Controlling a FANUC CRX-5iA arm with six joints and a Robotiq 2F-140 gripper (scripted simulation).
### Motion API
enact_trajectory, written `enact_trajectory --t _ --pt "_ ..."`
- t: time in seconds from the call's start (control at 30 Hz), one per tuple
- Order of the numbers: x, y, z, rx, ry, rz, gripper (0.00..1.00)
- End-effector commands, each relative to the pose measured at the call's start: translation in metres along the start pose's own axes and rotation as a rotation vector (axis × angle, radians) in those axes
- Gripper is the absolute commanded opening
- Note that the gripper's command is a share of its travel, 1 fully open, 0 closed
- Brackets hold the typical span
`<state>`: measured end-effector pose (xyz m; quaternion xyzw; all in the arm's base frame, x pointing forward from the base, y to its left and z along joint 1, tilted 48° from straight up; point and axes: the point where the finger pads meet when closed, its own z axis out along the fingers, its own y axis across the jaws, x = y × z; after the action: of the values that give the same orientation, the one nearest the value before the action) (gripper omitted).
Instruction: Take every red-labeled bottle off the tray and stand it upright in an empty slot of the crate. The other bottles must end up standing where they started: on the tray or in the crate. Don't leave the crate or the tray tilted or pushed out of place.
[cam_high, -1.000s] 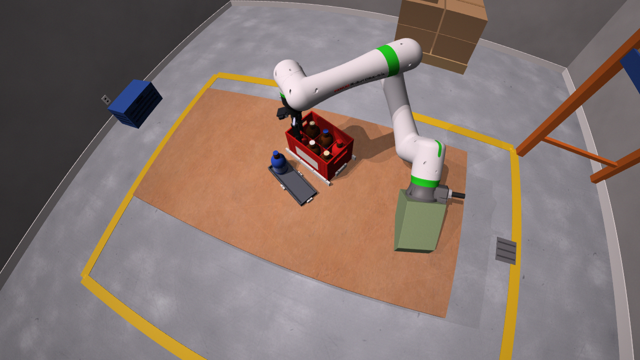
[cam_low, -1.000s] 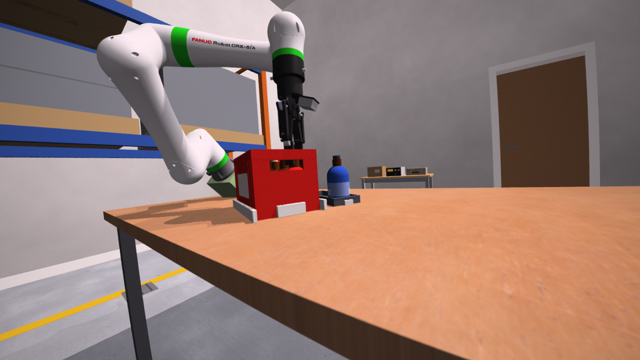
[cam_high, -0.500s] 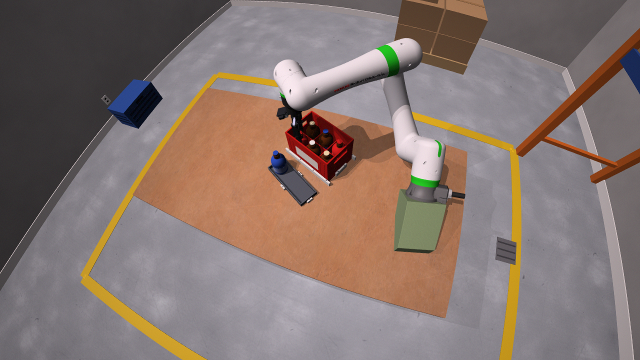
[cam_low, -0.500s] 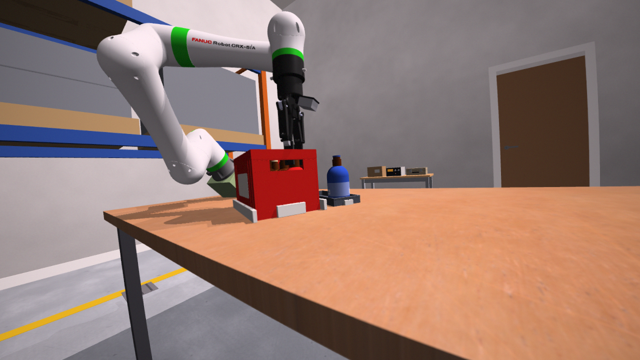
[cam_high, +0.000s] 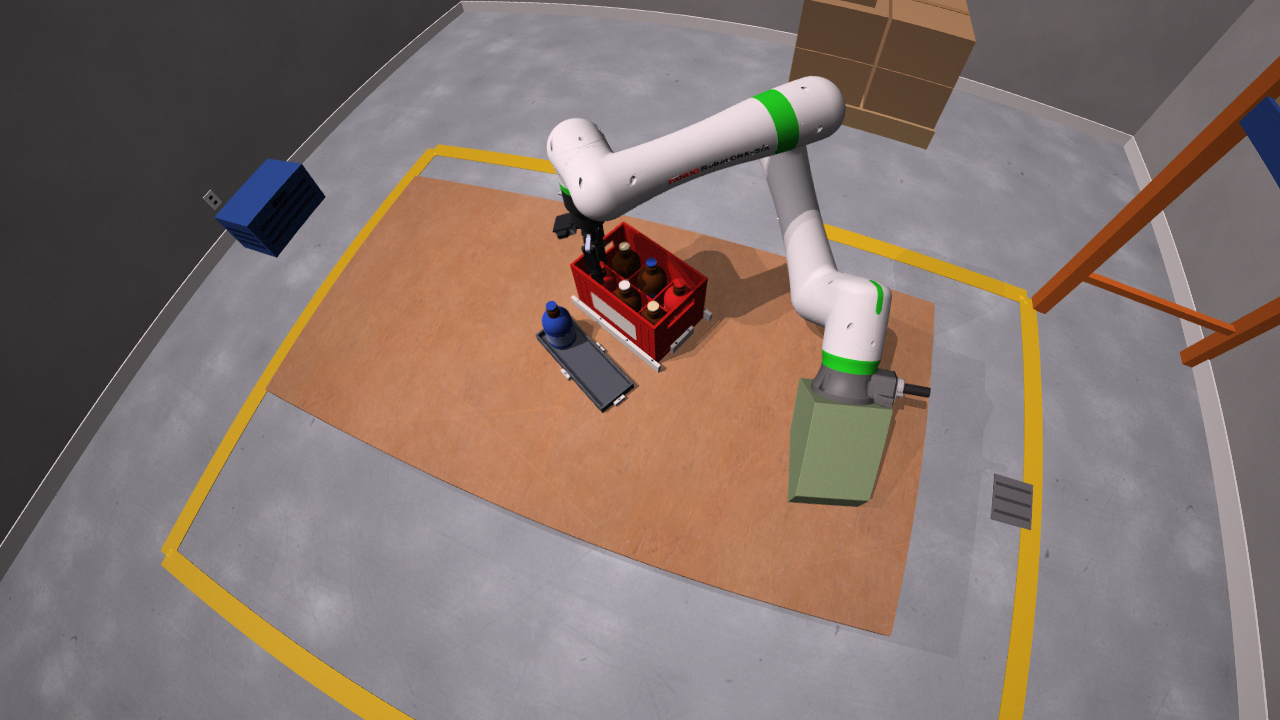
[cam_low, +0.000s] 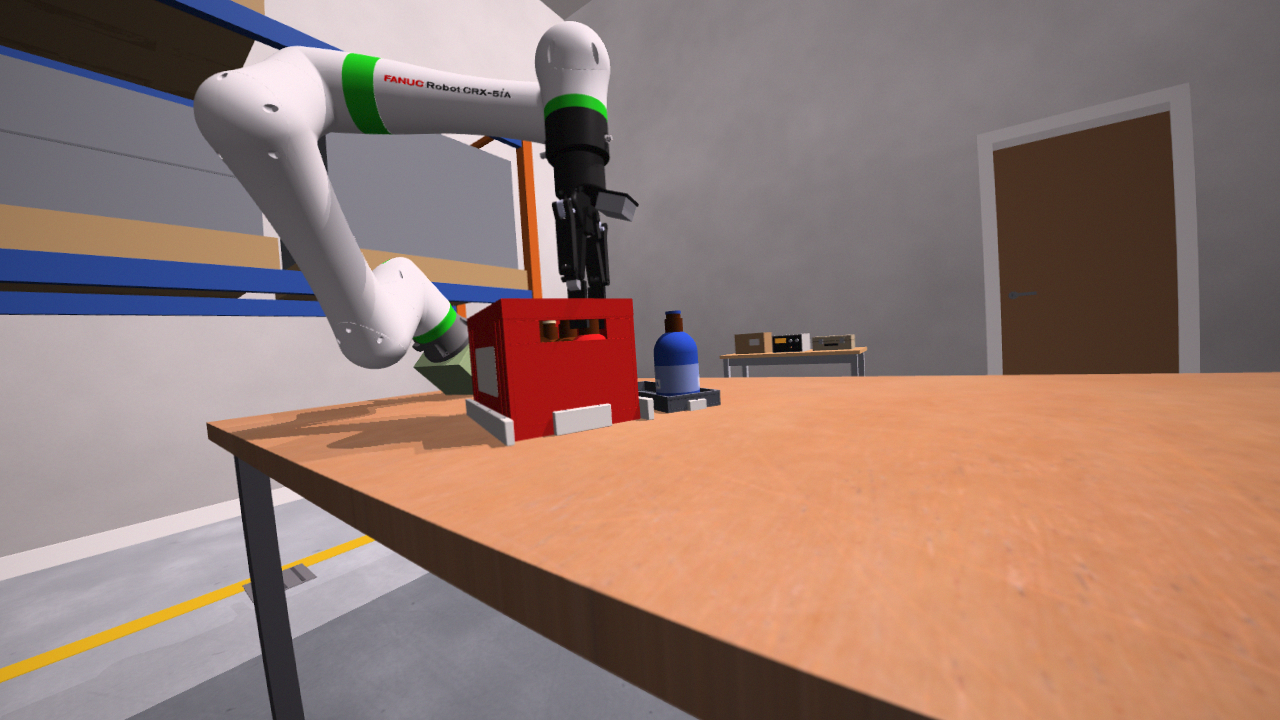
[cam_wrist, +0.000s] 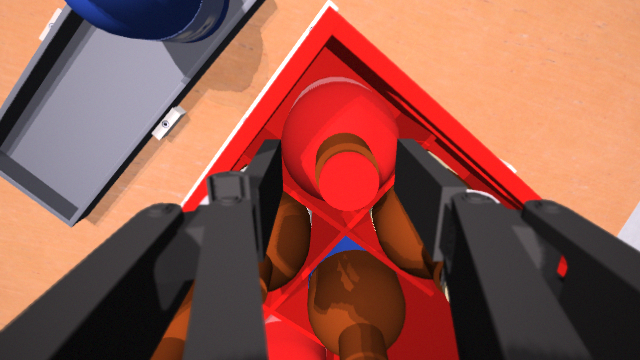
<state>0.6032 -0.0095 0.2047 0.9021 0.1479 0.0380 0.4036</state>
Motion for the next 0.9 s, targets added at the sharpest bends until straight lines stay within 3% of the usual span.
enact_trajectory --t 0.0,0.87 --pt "0.001 0.0 -0.004 0.0 0.002 0.0 0.44" --pt "0.0 0.0 -0.056 0.0 0.002 0.0 0.44"
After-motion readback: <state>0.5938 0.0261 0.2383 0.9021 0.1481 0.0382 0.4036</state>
